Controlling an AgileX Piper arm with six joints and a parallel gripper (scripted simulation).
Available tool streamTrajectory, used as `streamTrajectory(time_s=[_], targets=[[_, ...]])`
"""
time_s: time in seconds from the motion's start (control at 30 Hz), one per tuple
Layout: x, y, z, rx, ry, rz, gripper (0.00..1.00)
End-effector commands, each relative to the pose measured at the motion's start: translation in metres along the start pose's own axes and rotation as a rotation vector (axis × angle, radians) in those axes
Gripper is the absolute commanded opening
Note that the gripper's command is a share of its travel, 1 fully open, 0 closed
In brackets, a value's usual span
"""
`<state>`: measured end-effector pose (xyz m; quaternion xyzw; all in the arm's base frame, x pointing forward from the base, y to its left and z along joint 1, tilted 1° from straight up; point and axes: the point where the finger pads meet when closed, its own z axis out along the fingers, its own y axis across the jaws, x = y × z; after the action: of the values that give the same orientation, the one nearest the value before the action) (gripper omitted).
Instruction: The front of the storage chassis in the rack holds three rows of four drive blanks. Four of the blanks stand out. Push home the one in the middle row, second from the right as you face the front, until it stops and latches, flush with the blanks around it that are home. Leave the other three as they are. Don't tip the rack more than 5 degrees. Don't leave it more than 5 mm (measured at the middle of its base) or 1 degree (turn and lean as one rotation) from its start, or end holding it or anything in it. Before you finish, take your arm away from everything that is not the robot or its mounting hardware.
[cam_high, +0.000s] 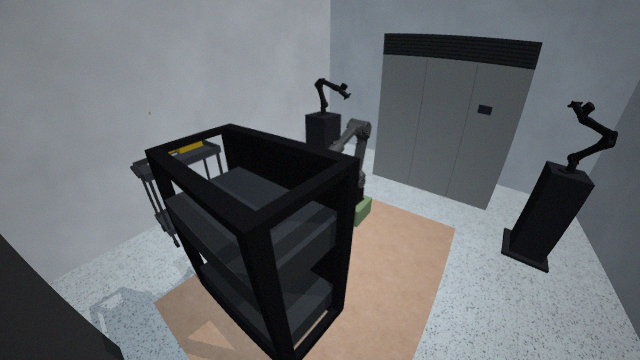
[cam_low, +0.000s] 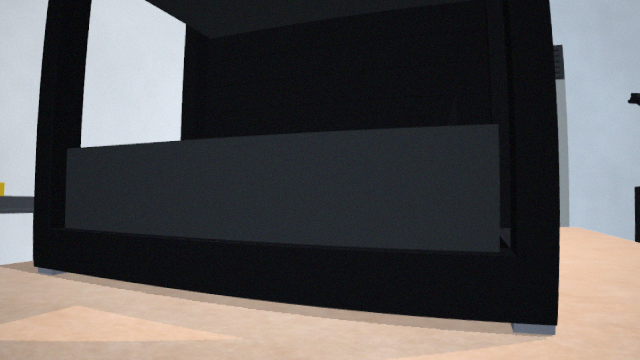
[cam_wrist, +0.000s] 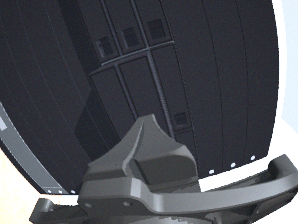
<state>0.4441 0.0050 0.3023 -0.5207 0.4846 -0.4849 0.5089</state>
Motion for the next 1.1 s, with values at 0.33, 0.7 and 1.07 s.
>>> streamTrajectory(time_s=[0.33,0.7,1.07], targets=[[0.000,-0.002,0.011,0.003,0.000,-0.001,0.00],[0.000,-0.002,0.015,0.003,0.000,-0.001,0.00],[-0.001,-0.002,0.021,0.003,0.000,-0.001,0.00]])
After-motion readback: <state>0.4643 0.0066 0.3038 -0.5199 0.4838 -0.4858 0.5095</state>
